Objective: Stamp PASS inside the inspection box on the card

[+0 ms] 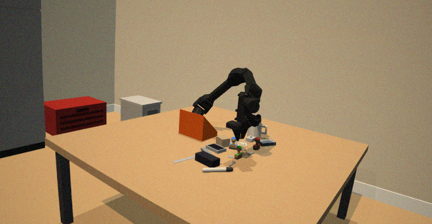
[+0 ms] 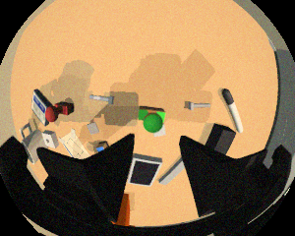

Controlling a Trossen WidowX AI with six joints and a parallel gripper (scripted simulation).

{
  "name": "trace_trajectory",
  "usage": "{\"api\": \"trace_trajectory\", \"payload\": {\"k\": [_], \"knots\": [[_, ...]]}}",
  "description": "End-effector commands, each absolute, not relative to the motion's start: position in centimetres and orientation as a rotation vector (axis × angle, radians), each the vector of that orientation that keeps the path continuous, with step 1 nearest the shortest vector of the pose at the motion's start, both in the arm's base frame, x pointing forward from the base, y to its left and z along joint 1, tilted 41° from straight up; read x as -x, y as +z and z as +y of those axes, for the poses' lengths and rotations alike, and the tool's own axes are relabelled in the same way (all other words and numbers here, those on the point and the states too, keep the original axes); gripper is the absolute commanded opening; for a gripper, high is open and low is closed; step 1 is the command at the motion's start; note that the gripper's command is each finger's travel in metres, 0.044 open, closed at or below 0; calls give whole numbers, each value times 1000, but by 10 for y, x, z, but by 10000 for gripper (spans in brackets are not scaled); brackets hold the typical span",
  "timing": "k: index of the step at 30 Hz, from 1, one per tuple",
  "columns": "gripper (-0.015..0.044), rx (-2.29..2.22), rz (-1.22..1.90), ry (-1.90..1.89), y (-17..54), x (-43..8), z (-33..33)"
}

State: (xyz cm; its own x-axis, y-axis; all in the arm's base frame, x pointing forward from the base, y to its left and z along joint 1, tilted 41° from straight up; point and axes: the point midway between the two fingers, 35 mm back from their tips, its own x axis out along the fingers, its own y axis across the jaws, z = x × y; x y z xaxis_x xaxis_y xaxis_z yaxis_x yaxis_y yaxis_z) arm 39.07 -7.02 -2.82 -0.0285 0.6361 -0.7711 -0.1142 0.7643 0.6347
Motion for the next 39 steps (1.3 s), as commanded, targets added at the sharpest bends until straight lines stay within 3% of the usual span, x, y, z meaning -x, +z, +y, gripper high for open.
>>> {"api": "trace_trajectory", "payload": {"k": [1, 39], "knots": [[210, -462, 1488, 633, -32, -390, -67], [210, -463, 1487, 635, -79, -388, -26]]}}
